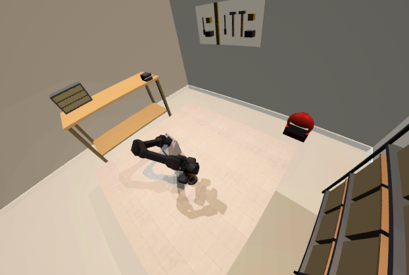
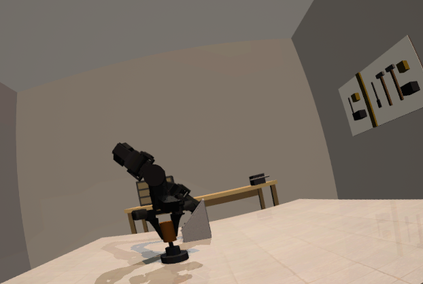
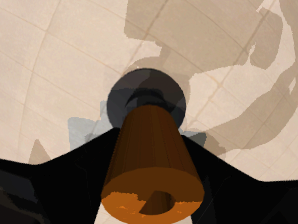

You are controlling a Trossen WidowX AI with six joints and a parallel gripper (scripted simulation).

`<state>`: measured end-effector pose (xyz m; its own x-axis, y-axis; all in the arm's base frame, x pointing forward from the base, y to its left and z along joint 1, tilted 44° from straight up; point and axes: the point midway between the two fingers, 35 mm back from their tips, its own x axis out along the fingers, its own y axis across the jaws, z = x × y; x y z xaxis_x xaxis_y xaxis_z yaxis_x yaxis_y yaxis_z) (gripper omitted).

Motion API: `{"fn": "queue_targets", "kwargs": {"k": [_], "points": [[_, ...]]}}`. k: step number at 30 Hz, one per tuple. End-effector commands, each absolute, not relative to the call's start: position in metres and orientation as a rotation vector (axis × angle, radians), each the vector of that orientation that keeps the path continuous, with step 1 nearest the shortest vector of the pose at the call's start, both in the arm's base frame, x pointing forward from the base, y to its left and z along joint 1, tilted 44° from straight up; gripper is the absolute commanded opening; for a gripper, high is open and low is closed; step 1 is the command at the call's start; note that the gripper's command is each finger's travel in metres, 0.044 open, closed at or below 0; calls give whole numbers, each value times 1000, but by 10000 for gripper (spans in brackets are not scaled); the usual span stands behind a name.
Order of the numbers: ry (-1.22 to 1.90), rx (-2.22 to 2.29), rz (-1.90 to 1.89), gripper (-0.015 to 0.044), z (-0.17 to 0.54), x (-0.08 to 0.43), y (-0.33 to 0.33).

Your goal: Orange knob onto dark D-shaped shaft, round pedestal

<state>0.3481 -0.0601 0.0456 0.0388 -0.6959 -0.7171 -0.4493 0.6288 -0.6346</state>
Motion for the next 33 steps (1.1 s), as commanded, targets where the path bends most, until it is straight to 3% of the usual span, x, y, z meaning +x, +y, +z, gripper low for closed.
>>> {"fn": "queue_targets", "kwargs": {"k": [1,24,33], "points": [[1603,-1000,-222,0,45,348,-60],[1603,-1000,-222,0,47,349,-59],[1650,-1159,-54,0,45,348,-60]]}}
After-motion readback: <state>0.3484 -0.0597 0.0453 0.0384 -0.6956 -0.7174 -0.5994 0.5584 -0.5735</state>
